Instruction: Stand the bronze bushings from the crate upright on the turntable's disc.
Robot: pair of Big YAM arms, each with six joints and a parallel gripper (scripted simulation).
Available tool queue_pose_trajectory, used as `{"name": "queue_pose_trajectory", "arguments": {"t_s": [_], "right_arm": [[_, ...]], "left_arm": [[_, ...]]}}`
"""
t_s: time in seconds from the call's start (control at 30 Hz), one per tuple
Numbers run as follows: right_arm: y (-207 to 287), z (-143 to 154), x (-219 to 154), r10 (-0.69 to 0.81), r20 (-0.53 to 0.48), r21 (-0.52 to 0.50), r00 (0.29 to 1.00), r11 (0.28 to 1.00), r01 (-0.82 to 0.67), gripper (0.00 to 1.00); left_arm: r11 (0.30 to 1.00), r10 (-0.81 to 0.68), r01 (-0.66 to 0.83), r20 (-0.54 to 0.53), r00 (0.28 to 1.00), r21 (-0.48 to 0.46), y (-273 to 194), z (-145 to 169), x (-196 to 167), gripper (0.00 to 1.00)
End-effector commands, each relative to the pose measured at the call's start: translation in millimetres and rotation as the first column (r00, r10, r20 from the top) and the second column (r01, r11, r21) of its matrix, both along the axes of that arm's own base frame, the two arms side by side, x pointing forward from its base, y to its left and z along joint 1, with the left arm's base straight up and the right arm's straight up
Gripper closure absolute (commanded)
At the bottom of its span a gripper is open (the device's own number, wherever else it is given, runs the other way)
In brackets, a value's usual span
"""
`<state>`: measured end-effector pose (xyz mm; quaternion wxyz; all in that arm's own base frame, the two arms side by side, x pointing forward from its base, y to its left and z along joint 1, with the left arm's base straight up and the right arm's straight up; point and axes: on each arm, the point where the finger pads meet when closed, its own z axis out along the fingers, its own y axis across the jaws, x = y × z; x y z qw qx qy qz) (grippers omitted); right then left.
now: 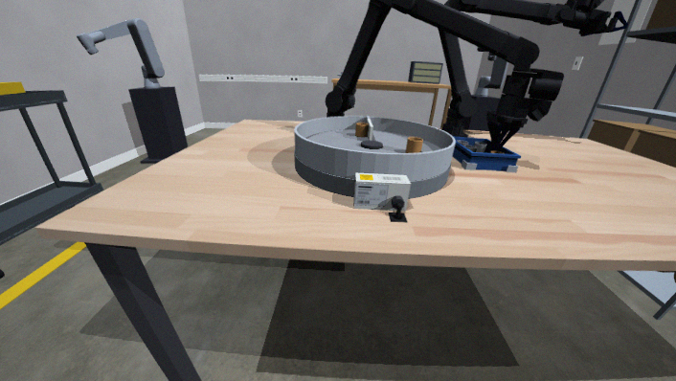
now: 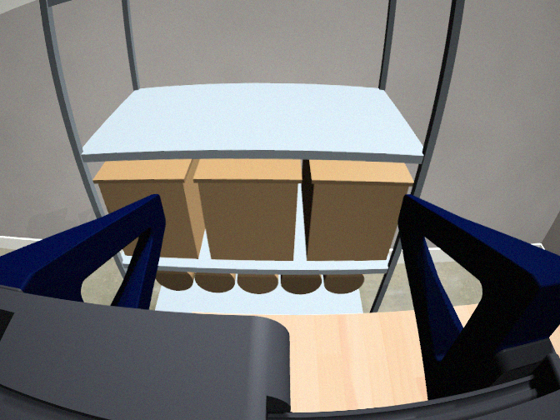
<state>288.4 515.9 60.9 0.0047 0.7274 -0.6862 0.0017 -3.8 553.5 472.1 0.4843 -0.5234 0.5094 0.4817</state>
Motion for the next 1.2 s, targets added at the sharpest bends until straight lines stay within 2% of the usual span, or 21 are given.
{"name": "queue_pose_trajectory", "arguments": {"t_s": [0.0,0.47,0.63,0.77,1.17], "right_arm": [[20,45,11,-0.011,0.044,0.080,0.999,0.997,0.007,0.85],[22,46,12,-0.011,0.046,0.084,0.999,0.996,0.007,0.85],[25,14,14,-0.009,0.032,0.057,0.999,0.998,0.007,0.85],[25,28,13,-0.010,0.040,0.073,0.999,0.997,0.007,0.85],[26,24,14,-0.010,0.041,0.074,0.999,0.997,0.007,0.85]], "left_arm": [[0.998,0.006,-0.005,-0.017,1.000,0.067,-9,28,-5,0.00],[0.998,0.006,-0.005,-0.017,1.000,0.067,-9,28,-5,0.00],[0.998,0.006,-0.005,-0.017,1.000,0.067,-9,28,-5,0.00],[0.998,0.006,-0.005,-0.017,1.000,0.067,-9,28,-5,0.00],[0.998,0.006,-0.005,-0.017,1.000,0.067,-9,28,-5,0.00]]}}
